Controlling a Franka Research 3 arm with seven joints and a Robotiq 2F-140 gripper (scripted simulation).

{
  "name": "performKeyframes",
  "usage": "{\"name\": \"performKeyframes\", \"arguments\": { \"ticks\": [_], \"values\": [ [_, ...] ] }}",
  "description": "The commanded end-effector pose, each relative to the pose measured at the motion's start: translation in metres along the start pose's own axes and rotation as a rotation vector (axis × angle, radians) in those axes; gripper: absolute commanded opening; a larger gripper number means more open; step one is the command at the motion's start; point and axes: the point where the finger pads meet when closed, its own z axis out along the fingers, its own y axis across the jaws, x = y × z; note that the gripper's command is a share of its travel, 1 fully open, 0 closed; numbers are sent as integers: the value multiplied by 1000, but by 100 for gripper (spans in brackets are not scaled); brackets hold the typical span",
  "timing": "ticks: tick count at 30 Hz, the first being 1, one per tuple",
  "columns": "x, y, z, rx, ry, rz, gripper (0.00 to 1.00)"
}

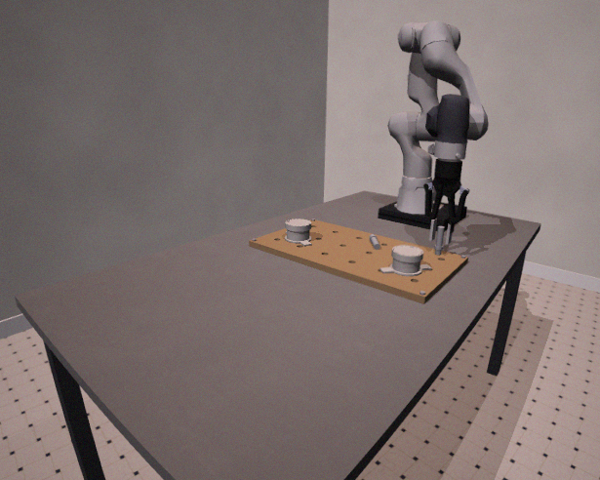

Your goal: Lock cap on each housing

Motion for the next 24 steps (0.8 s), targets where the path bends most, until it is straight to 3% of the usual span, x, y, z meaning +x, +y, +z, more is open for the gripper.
{"name": "performKeyframes", "arguments": {
  "ticks": [1,24],
  "values": [
    [-3,-1,1,-1,-7,18,36],
    [-3,-1,5,-1,-7,18,36]
  ]
}}
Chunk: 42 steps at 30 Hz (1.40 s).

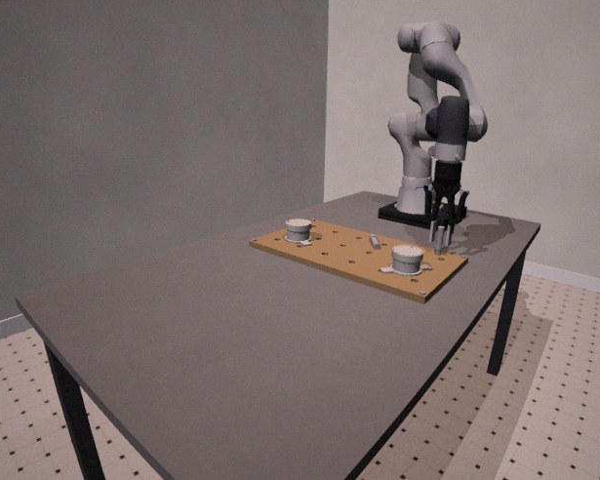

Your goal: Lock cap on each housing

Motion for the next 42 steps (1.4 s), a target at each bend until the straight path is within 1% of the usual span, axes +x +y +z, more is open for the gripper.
{"name": "performKeyframes", "arguments": {
  "ticks": [1,31,32,42],
  "values": [
    [-1,-1,1,0,-1,10,36],
    [-1,-1,1,0,-1,10,36],
    [-1,-1,1,0,-1,10,10],
    [-1,-1,1,0,-1,10,10]
  ]
}}
